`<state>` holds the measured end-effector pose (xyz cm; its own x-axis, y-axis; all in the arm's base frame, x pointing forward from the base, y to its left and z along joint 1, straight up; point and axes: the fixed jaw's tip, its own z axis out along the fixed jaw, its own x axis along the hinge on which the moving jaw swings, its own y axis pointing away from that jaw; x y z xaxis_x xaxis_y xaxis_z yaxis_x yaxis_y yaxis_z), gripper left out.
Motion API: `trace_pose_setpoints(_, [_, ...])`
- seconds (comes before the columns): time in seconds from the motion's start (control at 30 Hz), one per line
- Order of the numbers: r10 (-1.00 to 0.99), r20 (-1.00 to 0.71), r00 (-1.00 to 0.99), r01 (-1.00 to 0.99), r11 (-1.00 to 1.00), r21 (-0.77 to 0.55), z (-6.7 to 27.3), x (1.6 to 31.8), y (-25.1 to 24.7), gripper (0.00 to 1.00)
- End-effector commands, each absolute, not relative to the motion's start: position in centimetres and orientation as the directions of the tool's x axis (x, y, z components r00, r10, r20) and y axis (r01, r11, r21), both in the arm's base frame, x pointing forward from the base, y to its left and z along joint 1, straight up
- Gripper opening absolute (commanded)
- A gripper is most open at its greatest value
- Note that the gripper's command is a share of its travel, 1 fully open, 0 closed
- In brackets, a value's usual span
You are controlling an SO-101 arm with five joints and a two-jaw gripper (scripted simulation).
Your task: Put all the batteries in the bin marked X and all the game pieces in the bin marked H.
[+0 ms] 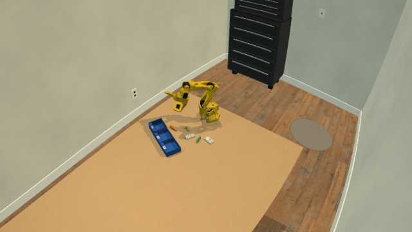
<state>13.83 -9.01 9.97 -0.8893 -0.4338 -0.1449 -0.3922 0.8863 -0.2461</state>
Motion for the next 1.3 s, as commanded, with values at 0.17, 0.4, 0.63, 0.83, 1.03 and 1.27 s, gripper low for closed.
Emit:
trace_pose_setpoints(0.17, [-0.484,-0.142,-0.863,-0.436,0.857,-0.274,10.5,14.0,-9.1,1.00])
trace_pose_setpoints(0.4, [-0.512,-0.138,-0.848,-0.460,0.840,-0.287,10.7,14.0,-9.2,1.00])
trace_pose_setpoints(0.63, [-0.485,-0.134,-0.864,-0.444,0.860,-0.249,10.1,13.9,-8.8,1.00])
trace_pose_setpoints(0.83, [-0.431,-0.159,-0.888,-0.393,0.892,-0.223,10.2,14.4,-7.7,1.00])
trace_pose_setpoints(1.03, [-0.369,-0.182,-0.911,-0.335,0.922,-0.192,10.4,14.9,-6.6,1.00])
trace_pose_setpoints(1.27, [-0.228,-0.212,-0.950,-0.207,0.971,-0.119,10.9,15.7,-4.0,1.00])
